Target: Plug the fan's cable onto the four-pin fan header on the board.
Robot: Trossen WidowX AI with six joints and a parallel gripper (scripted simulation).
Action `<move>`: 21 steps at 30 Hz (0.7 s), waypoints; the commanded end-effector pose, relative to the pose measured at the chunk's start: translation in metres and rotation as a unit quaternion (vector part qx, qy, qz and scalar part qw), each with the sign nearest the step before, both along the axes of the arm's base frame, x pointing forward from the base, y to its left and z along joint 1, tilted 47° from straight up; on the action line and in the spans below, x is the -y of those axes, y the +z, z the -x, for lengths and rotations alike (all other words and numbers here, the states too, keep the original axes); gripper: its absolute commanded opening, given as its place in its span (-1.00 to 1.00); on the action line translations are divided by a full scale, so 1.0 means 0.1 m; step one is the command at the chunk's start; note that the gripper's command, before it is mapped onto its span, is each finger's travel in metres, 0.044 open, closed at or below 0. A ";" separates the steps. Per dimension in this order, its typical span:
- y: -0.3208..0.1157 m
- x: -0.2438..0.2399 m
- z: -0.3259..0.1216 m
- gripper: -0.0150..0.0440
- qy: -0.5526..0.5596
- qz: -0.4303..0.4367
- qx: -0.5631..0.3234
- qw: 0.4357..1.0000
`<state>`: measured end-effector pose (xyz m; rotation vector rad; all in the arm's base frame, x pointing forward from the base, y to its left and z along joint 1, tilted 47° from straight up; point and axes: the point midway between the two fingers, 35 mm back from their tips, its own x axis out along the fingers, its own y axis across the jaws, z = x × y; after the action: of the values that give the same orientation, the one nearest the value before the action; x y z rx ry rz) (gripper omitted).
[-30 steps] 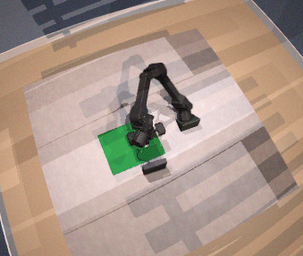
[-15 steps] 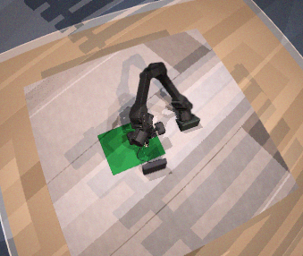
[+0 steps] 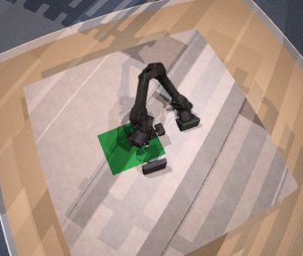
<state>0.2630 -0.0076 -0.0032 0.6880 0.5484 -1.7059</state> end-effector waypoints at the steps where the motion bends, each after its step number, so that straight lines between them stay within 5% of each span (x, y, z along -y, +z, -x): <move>1: 0.00 0.01 -0.02 -0.49 0.003 0.001 0.000 1.000; 21: -0.01 0.02 -0.02 -0.49 0.003 0.001 0.001 1.000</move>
<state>0.2648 -0.0089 -0.0044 0.6891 0.5476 -1.7054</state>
